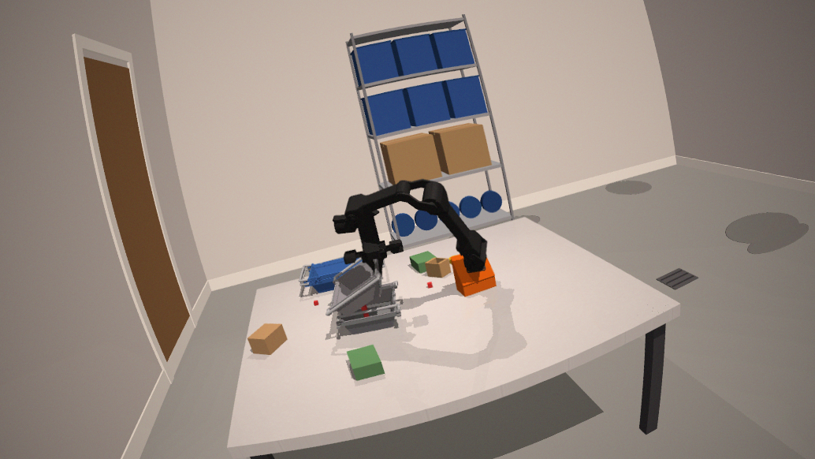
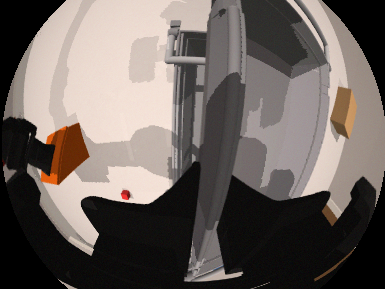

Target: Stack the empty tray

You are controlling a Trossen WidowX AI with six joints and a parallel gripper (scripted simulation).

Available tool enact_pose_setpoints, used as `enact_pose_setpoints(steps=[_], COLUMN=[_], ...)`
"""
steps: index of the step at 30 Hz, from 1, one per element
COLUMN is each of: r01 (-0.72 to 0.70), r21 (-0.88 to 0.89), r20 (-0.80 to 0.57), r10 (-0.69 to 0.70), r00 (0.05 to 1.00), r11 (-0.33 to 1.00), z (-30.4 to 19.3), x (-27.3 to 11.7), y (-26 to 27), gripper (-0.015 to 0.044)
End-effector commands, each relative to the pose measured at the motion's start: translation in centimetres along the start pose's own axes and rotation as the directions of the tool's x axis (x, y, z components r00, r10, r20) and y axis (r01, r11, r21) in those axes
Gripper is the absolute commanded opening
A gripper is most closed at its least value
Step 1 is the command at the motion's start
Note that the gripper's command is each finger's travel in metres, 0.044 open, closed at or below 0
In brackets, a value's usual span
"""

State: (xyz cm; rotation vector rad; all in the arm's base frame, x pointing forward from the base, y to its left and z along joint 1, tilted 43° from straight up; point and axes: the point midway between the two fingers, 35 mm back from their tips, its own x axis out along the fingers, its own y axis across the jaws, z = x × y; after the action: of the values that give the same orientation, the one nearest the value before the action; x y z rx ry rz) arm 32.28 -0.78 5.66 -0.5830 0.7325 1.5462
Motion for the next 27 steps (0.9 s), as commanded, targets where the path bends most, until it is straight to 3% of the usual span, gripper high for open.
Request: enact_pose_setpoints(steps=[1, 27], r01=[-0.002, -0.002], r21=[0.002, 0.002], r20=[0.002, 0.003], r10=[0.002, 0.002], r00=[1.0, 1.0], r11=[1.0, 1.0], z=[0.1, 0.1], x=[0.5, 2.1], y=[0.4, 1.3], gripper=[0.0, 0.0])
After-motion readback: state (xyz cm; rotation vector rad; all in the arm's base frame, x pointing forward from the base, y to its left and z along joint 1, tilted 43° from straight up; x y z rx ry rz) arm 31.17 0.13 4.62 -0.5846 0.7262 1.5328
